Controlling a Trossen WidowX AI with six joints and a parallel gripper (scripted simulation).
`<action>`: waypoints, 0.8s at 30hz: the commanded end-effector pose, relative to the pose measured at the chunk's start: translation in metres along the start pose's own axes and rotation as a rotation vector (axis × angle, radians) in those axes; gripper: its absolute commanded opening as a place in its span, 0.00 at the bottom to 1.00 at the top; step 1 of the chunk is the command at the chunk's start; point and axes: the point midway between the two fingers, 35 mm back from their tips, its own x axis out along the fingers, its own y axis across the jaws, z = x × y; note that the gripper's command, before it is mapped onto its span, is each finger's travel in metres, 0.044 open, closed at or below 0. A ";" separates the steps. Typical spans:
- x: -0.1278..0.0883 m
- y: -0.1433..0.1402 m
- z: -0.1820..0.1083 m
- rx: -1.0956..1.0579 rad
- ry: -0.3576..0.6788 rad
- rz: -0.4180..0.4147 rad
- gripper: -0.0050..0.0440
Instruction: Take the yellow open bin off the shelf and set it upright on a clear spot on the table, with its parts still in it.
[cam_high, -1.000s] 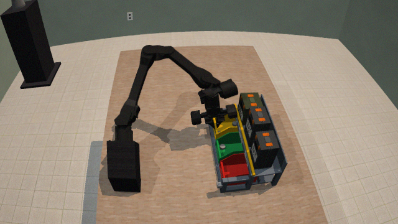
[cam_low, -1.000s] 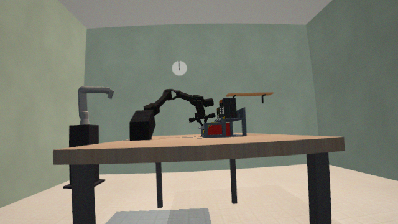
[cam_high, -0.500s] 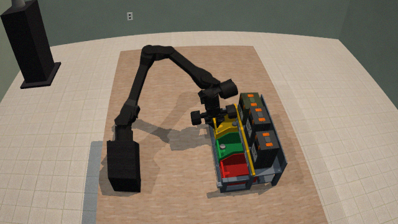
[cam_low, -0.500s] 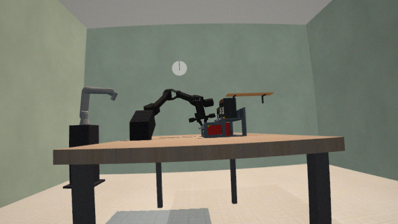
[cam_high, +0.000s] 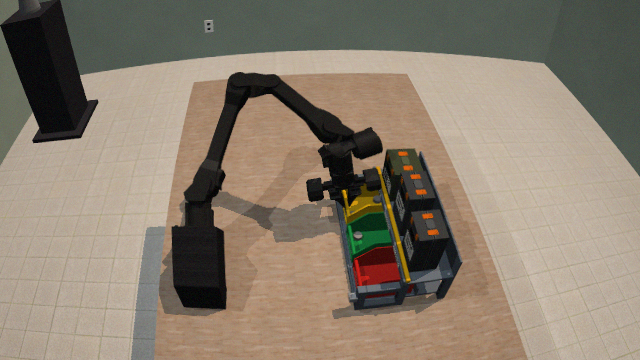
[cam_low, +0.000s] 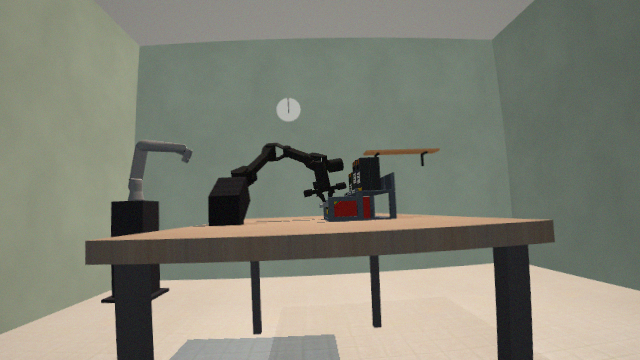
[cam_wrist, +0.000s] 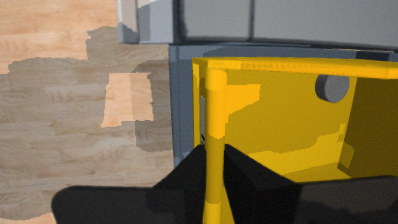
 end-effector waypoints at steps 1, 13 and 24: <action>-0.003 -0.003 0.003 -0.011 0.001 -0.014 0.10; -0.004 0.003 0.004 -0.012 -0.002 -0.012 0.10; -0.008 0.027 0.003 -0.011 0.001 -0.014 0.10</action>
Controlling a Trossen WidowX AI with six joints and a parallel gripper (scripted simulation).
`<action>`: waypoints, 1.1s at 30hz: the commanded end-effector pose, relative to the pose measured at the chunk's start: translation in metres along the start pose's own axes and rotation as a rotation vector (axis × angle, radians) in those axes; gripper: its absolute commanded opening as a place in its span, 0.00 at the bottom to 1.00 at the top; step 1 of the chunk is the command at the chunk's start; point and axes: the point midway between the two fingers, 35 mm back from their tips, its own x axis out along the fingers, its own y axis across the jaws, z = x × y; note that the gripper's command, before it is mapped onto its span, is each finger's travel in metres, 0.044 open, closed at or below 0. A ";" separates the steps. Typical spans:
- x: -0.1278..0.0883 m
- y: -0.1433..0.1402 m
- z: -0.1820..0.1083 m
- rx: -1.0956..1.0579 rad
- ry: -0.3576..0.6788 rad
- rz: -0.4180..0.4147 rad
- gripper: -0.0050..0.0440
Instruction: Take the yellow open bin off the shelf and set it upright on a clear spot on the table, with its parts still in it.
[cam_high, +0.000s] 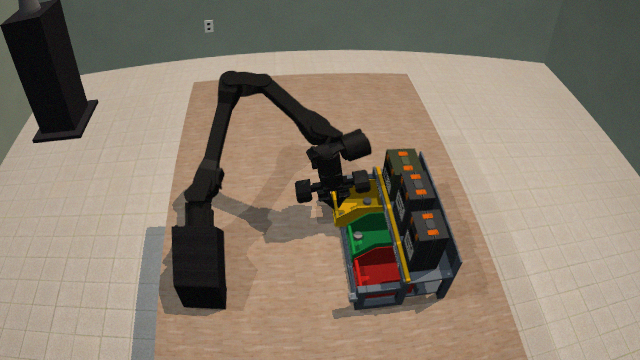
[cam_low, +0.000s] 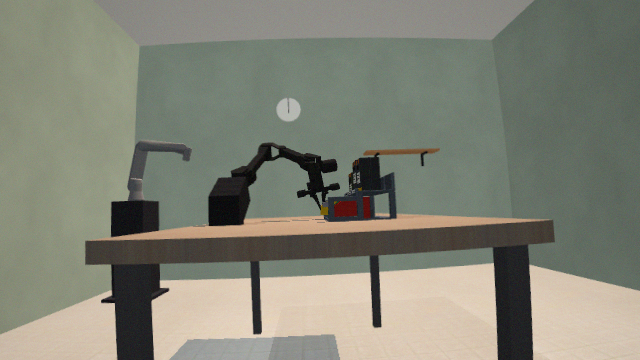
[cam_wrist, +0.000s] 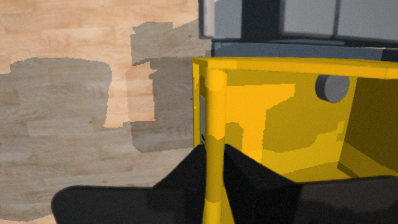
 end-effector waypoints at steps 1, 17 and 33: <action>-0.005 -0.002 0.005 -0.017 0.000 -0.019 0.10; -0.008 0.028 0.004 -0.016 0.000 -0.019 0.10; -0.013 0.058 0.003 -0.015 0.000 -0.018 0.10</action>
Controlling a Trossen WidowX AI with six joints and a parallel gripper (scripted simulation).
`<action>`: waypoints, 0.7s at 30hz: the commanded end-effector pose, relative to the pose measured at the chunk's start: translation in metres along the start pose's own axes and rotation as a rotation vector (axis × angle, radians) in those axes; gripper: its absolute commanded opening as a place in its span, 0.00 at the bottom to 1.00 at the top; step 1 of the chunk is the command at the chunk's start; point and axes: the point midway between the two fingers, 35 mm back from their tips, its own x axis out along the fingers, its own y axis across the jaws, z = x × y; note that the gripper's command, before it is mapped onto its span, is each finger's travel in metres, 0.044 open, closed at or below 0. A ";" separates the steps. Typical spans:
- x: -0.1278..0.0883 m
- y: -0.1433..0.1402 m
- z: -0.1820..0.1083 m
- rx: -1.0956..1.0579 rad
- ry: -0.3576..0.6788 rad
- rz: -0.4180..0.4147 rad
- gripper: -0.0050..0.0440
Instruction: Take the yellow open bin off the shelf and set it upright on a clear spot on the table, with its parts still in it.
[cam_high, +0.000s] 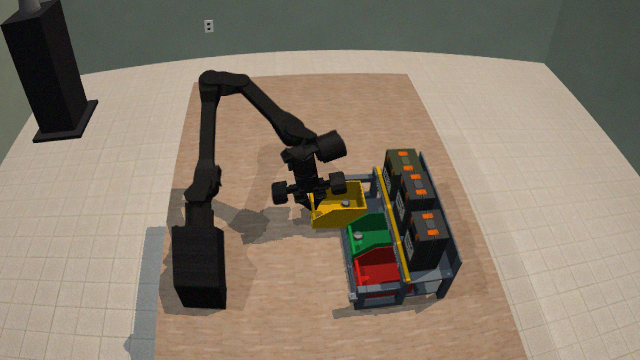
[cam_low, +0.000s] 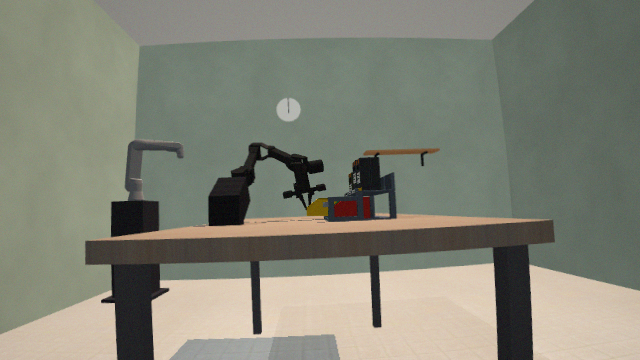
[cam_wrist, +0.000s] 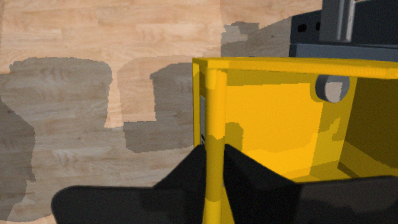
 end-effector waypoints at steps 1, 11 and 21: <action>-0.004 -0.001 0.004 -0.015 0.000 -0.018 0.10; -0.012 0.043 0.004 -0.014 0.000 -0.017 0.10; -0.012 0.043 0.004 -0.014 0.000 -0.017 0.10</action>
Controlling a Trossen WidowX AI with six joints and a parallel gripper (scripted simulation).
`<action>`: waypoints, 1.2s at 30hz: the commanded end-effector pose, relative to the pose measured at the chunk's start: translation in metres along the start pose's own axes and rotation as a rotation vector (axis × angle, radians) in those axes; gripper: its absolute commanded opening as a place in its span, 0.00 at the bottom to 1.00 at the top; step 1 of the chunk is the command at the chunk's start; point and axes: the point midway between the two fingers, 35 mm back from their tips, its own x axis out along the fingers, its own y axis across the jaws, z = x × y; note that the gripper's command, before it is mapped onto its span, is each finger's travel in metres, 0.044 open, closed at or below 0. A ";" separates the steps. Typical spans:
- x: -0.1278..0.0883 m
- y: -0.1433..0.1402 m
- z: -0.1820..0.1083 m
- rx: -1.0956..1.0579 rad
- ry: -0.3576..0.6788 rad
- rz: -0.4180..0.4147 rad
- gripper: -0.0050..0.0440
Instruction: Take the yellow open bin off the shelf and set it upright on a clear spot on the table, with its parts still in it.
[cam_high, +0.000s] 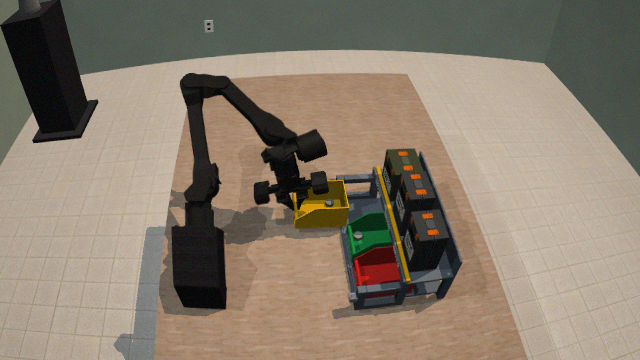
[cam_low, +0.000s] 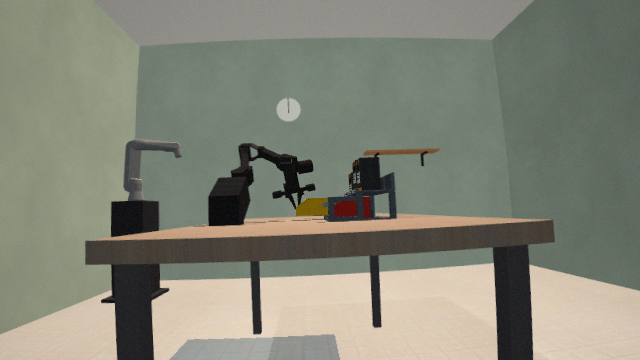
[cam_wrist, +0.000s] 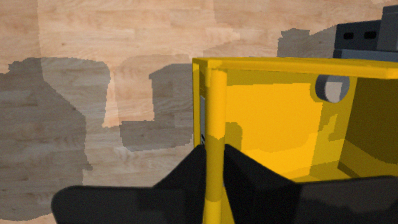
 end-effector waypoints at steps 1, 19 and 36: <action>-0.003 -0.001 0.002 -0.009 0.001 -0.013 0.10; -0.001 -0.012 0.002 -0.008 0.001 -0.012 0.10; 0.008 -0.008 0.002 -0.008 0.002 0.163 0.10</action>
